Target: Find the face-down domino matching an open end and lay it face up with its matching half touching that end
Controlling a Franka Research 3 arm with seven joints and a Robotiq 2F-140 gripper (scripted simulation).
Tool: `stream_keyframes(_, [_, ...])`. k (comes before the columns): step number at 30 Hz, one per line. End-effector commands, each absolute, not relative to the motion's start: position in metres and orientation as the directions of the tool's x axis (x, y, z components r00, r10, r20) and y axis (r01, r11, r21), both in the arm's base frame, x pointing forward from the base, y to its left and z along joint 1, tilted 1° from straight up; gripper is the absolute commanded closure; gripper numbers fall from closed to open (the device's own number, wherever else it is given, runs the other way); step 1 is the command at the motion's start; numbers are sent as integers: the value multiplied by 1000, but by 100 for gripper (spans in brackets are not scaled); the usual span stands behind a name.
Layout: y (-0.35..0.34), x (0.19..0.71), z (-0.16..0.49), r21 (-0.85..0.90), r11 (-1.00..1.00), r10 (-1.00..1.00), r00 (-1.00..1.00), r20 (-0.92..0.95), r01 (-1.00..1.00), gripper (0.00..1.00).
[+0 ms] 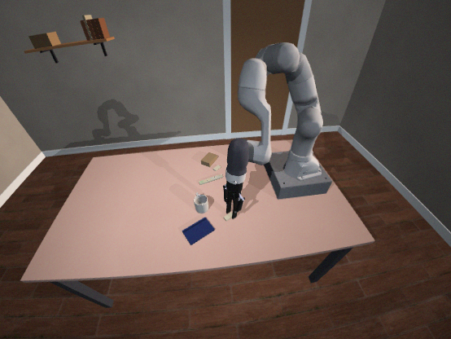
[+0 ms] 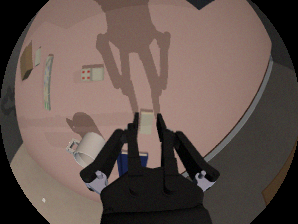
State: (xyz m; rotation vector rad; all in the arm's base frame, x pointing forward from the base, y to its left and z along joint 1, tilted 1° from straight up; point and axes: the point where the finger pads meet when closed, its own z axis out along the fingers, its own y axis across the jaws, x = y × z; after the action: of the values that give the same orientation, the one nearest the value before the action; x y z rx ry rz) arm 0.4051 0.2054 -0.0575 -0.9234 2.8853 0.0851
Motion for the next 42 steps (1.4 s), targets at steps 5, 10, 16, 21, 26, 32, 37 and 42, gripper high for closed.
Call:
stream_keyframes(5, [205, 406, -63, 15, 834, -546, -829, -126, -551, 67])
stream_keyframes(10, [205, 406, -63, 15, 834, -546, -829, -126, -551, 67])
stream_keyframes(16, [205, 406, -63, 15, 834, -546, -829, -126, -551, 67])
stream_keyframes(21, [205, 406, -63, 15, 834, -546, -829, -126, -551, 67])
stream_keyframes(26, [205, 406, -63, 15, 834, -546, -829, -126, -551, 78])
stream_keyframes(32, [205, 406, -63, 15, 834, -546, -829, -126, -551, 78])
stream_keyframes(37, [205, 406, -63, 15, 834, -546, -829, -126, -551, 78])
stream_keyframes(42, [205, 406, -63, 15, 834, -546, -829, -126, -551, 78])
